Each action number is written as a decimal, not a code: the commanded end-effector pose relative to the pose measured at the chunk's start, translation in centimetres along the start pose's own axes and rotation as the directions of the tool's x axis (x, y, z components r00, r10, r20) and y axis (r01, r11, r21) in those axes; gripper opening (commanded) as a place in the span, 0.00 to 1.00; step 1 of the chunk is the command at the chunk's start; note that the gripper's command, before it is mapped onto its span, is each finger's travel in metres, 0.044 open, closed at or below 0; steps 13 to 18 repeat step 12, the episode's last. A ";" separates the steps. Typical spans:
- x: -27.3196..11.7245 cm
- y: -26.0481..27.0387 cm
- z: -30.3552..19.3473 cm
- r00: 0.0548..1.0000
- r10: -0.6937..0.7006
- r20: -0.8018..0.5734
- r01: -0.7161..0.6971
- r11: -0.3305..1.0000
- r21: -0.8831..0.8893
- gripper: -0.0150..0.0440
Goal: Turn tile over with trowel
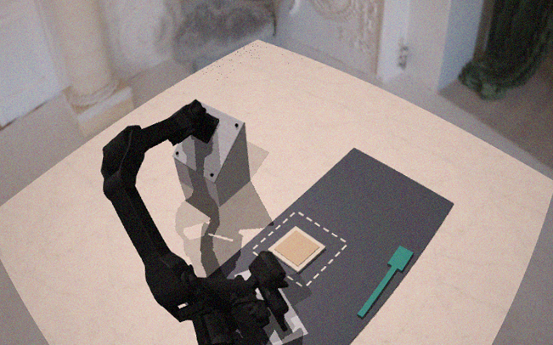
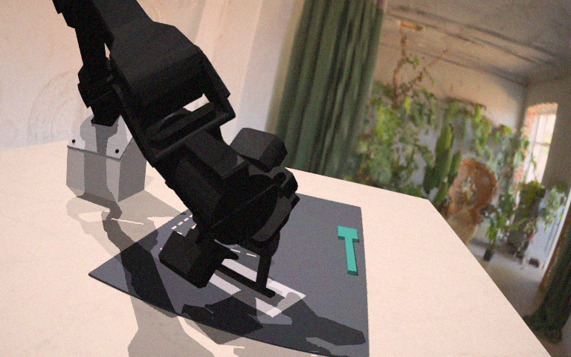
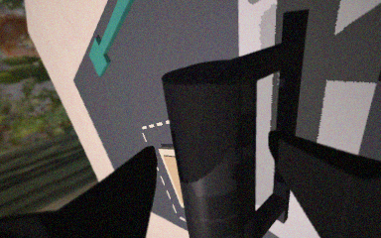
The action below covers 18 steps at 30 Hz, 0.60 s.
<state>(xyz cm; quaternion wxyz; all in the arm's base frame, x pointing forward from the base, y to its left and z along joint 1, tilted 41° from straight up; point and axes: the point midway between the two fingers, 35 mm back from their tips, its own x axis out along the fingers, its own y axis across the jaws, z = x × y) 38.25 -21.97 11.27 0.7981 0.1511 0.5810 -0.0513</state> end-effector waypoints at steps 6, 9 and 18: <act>-4.4 0.1 0.2 1.000 -0.005 0.015 0.005 1.000 -0.008 0.76; -4.9 0.8 -0.3 1.000 -0.005 0.015 0.005 1.000 -0.008 0.76; -6.8 3.7 -2.3 1.000 -0.004 0.013 0.004 1.000 -0.005 0.76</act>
